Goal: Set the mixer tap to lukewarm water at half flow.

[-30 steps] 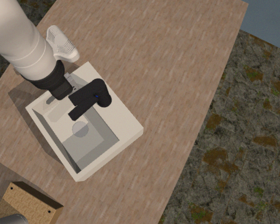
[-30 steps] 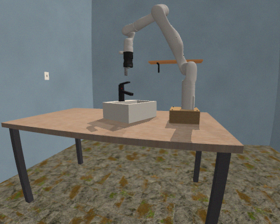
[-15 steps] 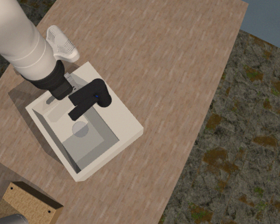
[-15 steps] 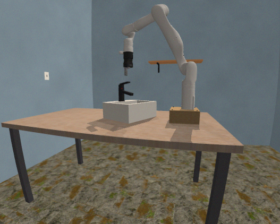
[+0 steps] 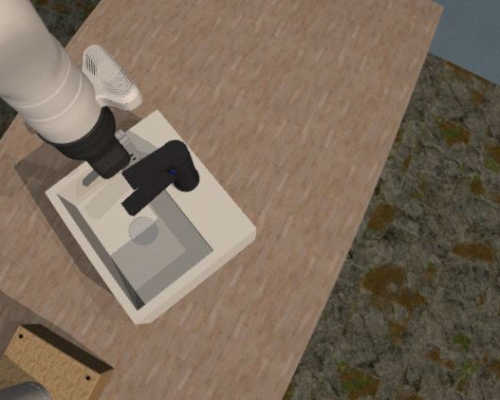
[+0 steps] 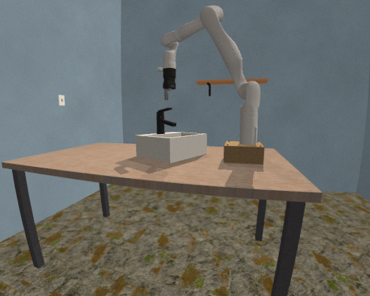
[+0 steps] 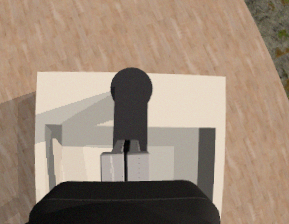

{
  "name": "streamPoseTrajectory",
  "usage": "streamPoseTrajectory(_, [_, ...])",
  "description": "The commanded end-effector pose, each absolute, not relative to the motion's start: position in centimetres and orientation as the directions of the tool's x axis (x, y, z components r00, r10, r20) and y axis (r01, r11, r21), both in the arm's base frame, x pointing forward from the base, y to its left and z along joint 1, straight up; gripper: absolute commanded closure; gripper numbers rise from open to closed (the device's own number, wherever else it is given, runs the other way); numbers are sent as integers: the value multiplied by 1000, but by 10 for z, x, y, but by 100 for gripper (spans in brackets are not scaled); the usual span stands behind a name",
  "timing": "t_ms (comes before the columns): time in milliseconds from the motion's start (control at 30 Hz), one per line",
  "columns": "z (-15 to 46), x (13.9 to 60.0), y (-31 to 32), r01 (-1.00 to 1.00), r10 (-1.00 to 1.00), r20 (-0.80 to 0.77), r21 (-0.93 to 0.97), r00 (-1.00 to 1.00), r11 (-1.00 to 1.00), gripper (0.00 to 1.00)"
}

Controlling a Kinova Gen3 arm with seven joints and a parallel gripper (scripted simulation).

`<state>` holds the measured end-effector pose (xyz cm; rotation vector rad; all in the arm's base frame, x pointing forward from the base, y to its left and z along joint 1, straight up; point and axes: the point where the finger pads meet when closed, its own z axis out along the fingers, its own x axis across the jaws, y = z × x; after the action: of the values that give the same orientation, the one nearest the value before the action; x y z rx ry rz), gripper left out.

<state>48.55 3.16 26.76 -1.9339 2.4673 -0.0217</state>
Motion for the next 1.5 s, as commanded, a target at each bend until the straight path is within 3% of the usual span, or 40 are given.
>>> streamPoseTrajectory(0, [269, 484, 32, -977, -977, 4, -10, -215, 215, 100])
streamPoseTrajectory(833, [268, 488, 39, -996, -996, 10, 1, 92, -92, 100])
streamPoseTrajectory(1467, [266, 490, 49, -830, -830, 6, 17, 558, -557, 100])
